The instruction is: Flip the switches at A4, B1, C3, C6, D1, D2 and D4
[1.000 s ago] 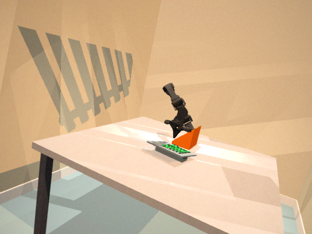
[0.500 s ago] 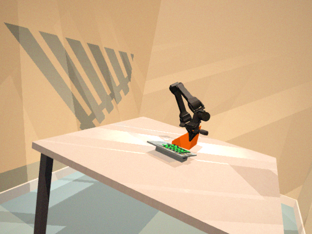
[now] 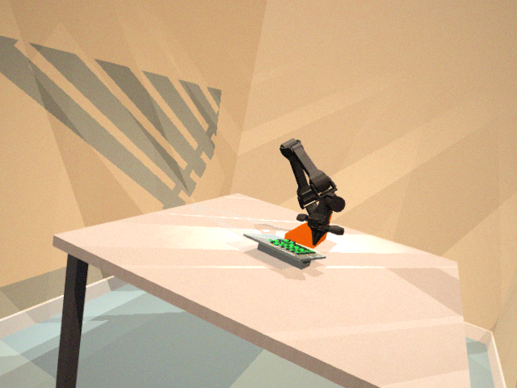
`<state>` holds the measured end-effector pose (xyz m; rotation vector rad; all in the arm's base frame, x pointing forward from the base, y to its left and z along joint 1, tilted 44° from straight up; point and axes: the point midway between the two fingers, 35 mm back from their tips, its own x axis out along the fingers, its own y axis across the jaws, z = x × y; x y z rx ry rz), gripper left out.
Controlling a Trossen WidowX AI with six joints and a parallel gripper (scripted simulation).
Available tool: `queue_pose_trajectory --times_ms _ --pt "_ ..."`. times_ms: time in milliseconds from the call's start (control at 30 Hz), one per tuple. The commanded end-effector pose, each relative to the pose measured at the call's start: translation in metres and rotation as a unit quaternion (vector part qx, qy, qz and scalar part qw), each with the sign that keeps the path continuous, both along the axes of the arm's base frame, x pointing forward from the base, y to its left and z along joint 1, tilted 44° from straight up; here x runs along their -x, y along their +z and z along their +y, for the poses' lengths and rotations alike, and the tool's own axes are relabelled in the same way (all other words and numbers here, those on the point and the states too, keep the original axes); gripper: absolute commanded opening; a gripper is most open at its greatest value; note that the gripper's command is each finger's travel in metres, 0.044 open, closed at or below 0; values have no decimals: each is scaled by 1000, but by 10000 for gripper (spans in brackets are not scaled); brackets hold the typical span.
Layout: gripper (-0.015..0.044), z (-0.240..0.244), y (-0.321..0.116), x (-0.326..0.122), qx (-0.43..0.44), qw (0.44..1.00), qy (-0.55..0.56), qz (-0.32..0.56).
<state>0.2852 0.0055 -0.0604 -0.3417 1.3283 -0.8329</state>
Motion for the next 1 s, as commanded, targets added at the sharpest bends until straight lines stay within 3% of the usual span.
queue_pose_trajectory --times_ms 0,967 --pt "0 -5 -4 1 4 1000 2 4" --pt "0 -14 -14 1 4 1000 2 4"
